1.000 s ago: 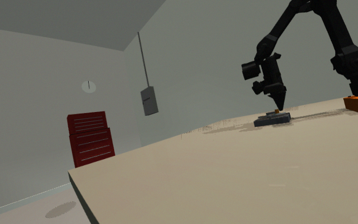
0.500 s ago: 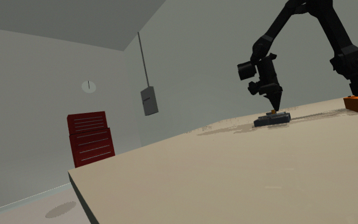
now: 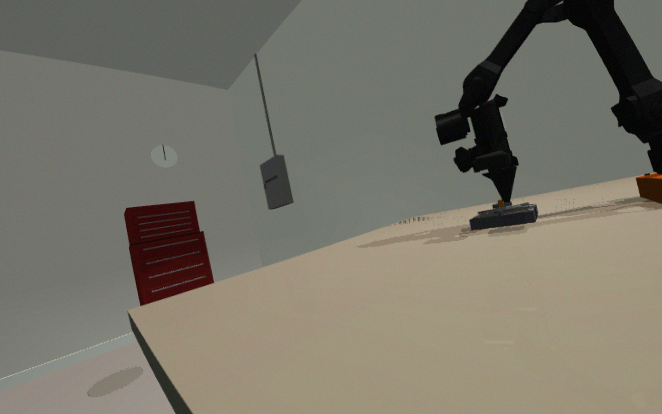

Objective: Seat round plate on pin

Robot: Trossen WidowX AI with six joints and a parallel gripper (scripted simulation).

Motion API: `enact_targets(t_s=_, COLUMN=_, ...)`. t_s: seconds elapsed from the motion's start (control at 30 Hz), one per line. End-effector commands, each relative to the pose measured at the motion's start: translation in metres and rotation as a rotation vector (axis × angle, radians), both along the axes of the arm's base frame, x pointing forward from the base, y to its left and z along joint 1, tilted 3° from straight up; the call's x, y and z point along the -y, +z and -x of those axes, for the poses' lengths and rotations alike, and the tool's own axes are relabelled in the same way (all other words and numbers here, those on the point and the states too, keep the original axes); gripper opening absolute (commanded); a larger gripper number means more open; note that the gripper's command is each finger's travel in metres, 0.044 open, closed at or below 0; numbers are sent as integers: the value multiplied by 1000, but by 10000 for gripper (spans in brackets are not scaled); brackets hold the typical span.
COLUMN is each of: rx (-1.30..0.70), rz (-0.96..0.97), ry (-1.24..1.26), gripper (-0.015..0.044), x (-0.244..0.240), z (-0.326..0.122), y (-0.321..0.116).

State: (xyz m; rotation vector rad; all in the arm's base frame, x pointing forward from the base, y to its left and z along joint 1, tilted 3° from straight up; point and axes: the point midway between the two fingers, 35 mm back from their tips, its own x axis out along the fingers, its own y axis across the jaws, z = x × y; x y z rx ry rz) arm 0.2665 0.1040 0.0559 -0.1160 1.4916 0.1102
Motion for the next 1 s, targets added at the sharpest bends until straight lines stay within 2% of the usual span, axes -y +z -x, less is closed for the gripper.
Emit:
enact_targets(t_s=0.0, rx=-2, rz=4, ry=-4, gripper=0, x=-1, z=-3, y=-1)
enact_targets(t_s=0.23, rx=-2, rz=4, ry=-4, gripper=0, x=-2, z=-7, y=0)
enact_targets(t_s=0.57, rx=-2, rz=4, ry=-4, gripper=0, x=-2, z=0, y=44)
enact_targets(t_s=0.97, rx=-3, rz=1, ry=-1, gripper=0, x=-3, z=-2, y=38)
